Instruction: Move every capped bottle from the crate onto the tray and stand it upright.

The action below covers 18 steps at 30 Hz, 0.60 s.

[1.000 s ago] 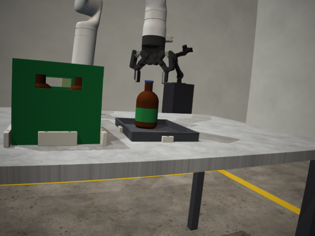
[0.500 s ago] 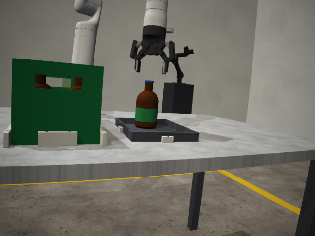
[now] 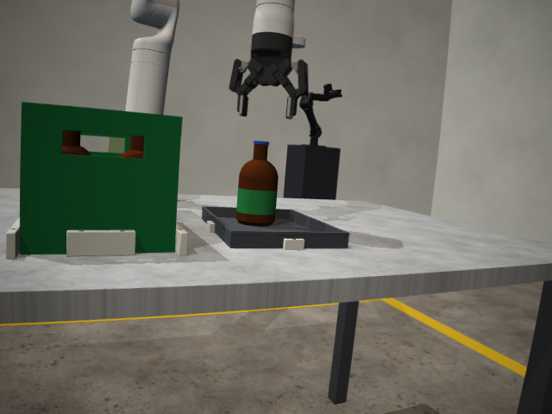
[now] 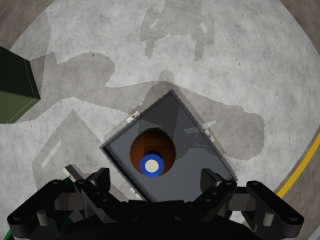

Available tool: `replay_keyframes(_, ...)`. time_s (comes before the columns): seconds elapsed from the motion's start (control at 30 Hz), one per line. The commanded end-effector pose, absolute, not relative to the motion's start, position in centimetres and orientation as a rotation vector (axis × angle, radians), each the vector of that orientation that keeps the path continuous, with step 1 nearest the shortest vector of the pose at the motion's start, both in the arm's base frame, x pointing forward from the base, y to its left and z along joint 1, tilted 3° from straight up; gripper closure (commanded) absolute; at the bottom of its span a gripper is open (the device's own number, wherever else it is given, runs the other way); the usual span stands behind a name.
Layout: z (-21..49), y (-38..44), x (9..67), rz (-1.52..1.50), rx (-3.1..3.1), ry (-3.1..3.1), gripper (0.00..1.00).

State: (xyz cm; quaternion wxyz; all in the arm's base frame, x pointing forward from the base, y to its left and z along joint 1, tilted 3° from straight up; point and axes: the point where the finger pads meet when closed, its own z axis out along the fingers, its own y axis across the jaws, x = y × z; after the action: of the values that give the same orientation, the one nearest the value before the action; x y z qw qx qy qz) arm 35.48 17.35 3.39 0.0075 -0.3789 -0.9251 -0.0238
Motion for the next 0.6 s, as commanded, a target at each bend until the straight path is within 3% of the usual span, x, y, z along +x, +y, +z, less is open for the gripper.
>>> replay_keyframes(0.0,3.9,17.2,35.9,-0.084,-1.194,-2.896,0.0)
replay_keyframes(0.17,4.2,17.2,36.0,-0.086,-1.197,-2.897,0.0)
replay_keyframes(0.2,4.0,17.0,36.1,-0.082,-1.192,-2.896,0.4)
replay_keyframes(0.57,4.2,14.3,38.6,-0.085,-1.196,-2.897,0.4)
